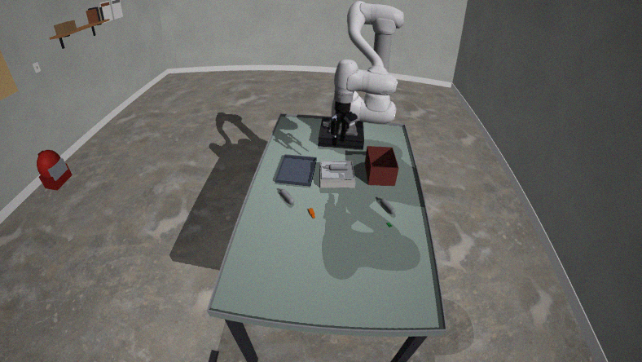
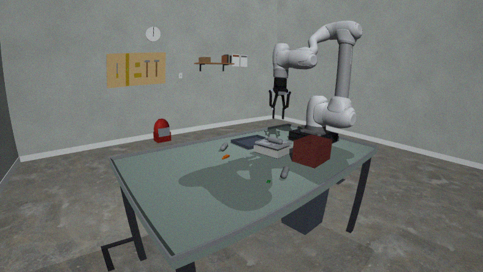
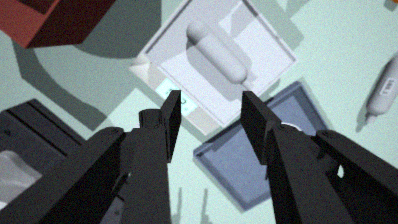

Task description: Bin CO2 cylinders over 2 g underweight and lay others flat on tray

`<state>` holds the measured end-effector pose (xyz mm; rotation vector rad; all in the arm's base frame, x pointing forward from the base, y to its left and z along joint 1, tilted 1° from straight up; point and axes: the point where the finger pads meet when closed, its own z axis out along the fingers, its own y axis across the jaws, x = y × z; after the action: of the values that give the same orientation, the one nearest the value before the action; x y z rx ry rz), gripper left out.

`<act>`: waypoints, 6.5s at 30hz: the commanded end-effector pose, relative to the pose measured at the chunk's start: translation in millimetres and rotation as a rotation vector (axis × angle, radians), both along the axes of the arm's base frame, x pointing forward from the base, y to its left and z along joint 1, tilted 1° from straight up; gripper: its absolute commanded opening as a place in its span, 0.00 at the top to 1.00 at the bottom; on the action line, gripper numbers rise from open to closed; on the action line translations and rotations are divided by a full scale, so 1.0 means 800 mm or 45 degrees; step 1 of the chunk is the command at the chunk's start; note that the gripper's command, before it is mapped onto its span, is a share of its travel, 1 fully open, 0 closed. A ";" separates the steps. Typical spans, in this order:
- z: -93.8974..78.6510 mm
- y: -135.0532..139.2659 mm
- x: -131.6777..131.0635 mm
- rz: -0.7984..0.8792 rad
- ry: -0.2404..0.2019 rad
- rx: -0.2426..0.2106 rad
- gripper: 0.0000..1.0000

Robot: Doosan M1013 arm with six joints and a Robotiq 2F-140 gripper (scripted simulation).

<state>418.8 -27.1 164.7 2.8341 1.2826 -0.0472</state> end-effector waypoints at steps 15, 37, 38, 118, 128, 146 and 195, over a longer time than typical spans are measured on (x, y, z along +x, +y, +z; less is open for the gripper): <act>-0.039 0.005 0.042 1.037 0.020 0.056 0.59; -0.128 0.004 0.040 1.037 0.020 0.057 0.59; -0.128 0.004 0.040 1.037 0.020 0.057 0.59; -0.036 0.004 0.042 1.037 0.020 0.057 0.90; -0.035 -0.124 0.000 0.955 0.018 0.056 0.90; -0.038 -0.269 -0.097 0.855 0.016 0.054 0.90; -0.239 -0.270 -0.100 0.855 0.017 0.054 0.90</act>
<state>338.2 -243.0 -27.3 2.2788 2.1707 -0.0213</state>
